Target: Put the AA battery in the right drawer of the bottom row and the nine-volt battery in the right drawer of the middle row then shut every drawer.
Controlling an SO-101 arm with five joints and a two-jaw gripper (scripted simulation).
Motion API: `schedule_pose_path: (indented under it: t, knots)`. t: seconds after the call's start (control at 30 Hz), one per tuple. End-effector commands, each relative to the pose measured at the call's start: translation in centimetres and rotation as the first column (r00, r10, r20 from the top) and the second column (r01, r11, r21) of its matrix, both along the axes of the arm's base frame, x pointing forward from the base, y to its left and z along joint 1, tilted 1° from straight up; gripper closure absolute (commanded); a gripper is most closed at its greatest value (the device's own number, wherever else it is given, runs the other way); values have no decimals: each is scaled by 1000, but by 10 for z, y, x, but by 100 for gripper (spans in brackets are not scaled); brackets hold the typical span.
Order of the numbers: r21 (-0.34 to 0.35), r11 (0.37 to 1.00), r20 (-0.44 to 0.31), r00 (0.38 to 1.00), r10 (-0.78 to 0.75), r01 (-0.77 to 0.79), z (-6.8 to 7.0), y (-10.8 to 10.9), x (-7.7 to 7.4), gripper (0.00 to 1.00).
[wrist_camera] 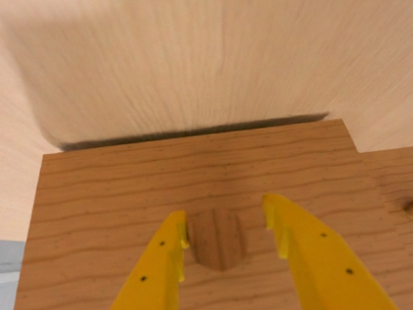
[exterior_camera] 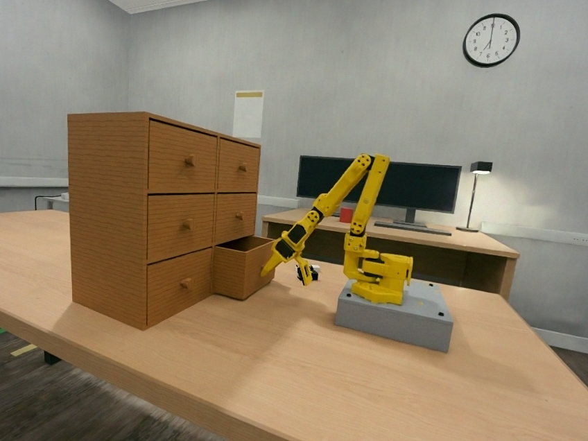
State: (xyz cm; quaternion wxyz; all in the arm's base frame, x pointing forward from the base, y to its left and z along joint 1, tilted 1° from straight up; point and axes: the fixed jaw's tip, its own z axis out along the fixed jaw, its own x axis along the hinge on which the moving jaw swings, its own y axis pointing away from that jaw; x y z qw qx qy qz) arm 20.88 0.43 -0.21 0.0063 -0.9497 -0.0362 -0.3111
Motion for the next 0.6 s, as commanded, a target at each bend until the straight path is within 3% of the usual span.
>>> schedule_pose_path:
  t: [0.0, 0.13, 0.57]
  knots:
    - [1, 1000, 0, 1000, 0, 0, 0, 0, 0, 80]
    - [1, 1000, 0, 1000, 0, 0, 0, 0, 0, 79]
    - [20, 1000, 23, 999, -23, 23, 26, -1, -14, 79]
